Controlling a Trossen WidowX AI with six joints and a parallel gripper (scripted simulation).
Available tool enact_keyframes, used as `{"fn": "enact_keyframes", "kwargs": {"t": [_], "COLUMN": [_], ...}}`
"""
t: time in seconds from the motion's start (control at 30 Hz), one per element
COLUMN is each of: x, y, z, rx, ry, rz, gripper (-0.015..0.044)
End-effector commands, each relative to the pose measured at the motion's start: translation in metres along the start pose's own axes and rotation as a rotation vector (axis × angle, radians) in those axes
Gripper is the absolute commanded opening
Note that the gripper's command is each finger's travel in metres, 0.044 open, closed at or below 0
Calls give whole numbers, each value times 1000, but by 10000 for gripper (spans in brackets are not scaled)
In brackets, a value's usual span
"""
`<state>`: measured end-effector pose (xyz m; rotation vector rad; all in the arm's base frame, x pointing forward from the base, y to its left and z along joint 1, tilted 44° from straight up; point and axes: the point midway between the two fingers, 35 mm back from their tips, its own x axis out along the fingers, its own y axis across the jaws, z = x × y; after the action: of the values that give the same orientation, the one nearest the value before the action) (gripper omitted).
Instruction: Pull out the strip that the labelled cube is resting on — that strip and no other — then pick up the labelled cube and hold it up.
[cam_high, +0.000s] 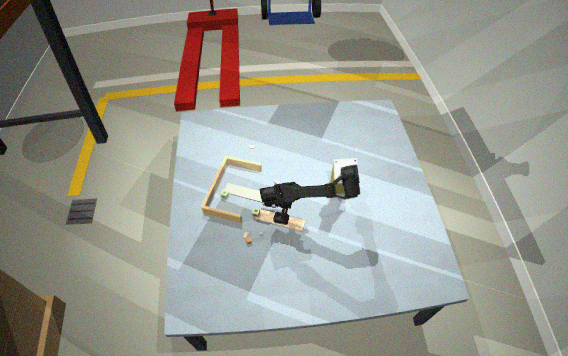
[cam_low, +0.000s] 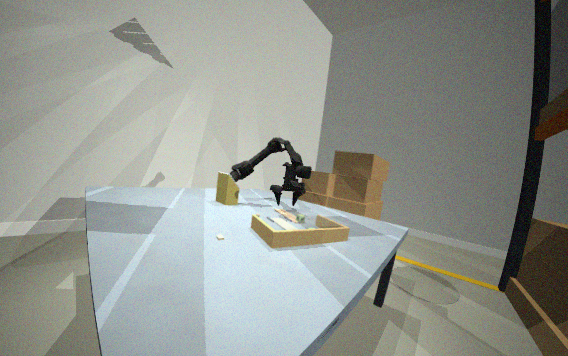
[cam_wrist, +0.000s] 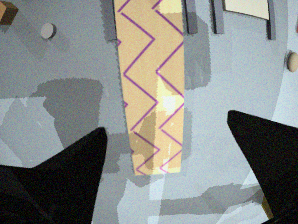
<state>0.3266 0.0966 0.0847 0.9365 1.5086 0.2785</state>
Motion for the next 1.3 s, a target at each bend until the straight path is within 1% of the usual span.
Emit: {"fn": "enact_keyframes", "kwargs": {"t": [0.0,1.2,1.27], "x": [-2,-20,-19], "y": [0,4,4], "z": [15,135,135], "rx": [-8,-13,-14], "ry": [-2,-8,-8], "rz": [6,5,5], "gripper": [440,440,387]}}
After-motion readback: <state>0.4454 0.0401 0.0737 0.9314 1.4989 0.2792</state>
